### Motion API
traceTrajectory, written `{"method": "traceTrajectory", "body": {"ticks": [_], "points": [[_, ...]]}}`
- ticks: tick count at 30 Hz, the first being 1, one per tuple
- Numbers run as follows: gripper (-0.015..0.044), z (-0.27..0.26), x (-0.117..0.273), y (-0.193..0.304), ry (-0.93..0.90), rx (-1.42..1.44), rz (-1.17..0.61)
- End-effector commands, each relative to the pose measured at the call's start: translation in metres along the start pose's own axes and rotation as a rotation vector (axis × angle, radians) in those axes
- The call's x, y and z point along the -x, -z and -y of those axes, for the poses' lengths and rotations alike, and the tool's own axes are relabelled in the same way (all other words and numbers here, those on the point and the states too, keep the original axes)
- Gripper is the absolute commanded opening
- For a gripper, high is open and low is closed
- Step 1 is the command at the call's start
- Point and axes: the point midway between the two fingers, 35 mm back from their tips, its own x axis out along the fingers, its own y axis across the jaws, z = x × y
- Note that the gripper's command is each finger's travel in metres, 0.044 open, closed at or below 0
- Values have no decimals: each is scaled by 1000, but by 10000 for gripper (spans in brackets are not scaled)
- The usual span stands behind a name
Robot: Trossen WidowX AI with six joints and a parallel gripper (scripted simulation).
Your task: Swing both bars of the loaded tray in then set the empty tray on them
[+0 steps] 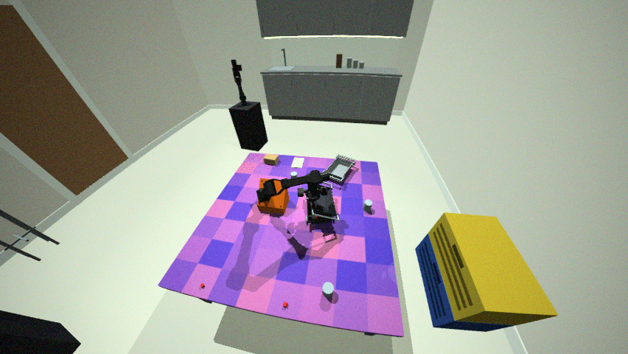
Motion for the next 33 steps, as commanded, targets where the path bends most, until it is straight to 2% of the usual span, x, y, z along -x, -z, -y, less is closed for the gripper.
{"method": "traceTrajectory", "body": {"ticks": [1, 33], "points": [[0, -1, 2, 0, -22, 1, 1], [0, 15, -18, 0, -21, 1, 2]]}}
